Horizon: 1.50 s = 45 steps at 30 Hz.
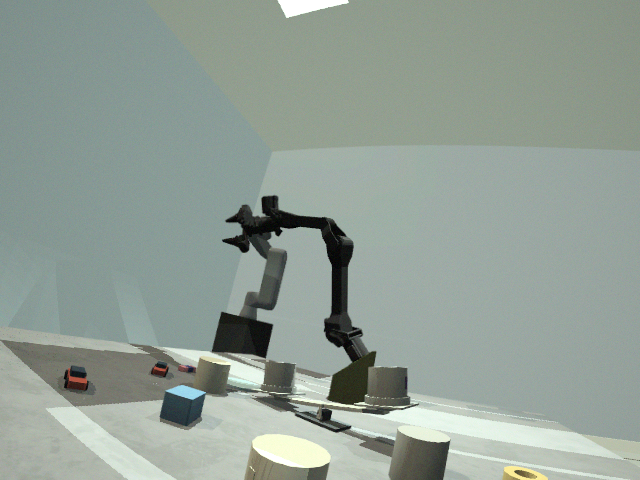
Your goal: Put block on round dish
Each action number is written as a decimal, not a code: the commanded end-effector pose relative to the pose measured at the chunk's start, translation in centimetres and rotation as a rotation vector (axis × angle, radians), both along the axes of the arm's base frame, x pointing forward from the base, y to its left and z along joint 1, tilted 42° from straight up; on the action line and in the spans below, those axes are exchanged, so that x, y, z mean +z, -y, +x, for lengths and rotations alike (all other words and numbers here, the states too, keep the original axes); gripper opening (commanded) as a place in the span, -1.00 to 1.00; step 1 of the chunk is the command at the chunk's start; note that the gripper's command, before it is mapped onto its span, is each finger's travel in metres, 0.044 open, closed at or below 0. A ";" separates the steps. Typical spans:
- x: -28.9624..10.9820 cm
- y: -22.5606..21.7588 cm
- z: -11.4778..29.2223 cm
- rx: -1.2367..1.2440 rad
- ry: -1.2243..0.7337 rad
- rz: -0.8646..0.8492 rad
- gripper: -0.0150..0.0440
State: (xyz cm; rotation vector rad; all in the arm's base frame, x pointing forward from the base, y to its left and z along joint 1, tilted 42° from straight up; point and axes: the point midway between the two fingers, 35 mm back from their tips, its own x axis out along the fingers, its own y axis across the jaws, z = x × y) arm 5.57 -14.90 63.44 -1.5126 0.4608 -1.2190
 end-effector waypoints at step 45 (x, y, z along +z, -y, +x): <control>-25.4 5.9 21.9 0.420 0.510 1.416 1.00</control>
